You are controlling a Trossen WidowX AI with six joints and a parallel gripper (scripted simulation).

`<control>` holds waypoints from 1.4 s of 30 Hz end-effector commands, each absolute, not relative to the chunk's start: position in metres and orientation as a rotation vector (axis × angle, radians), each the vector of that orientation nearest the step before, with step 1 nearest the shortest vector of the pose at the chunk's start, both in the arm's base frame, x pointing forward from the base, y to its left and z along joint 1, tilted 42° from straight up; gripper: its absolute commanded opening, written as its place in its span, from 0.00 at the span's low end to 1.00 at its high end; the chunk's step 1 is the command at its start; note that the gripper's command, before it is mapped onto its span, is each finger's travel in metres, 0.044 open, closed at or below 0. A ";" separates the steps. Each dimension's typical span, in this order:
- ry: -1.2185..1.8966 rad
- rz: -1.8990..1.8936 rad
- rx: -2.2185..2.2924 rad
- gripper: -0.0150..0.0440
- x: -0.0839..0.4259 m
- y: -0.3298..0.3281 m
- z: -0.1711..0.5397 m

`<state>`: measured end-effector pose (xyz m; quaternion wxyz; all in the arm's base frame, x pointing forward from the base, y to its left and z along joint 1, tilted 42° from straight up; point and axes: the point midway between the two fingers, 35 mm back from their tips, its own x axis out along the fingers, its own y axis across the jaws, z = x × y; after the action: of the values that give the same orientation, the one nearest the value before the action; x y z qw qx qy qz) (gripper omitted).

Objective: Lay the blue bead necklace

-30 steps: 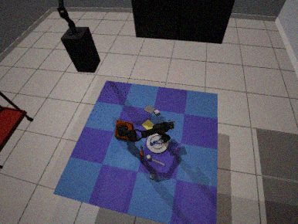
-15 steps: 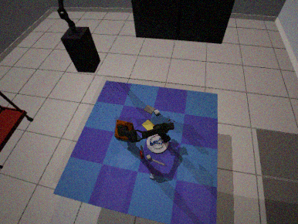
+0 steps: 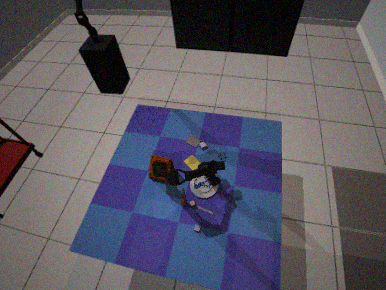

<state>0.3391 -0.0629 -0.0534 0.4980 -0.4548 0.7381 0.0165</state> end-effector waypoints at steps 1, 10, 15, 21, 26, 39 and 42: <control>1.786 0.039 -1.100 0.37 0.339 -0.063 -0.053; 1.786 0.039 -1.100 0.25 0.339 -0.063 -0.053; 1.786 0.039 -1.100 0.25 0.339 -0.063 -0.053; 1.786 0.039 -1.100 0.25 0.339 -0.063 -0.053; 1.786 0.039 -1.100 0.25 0.339 -0.063 -0.053; 1.786 0.039 -1.100 0.25 0.339 -0.063 -0.053; 1.786 0.040 -1.101 0.25 0.339 -0.062 -0.053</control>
<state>0.3391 -0.0629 -0.0534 0.4980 -0.4548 0.7381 0.0165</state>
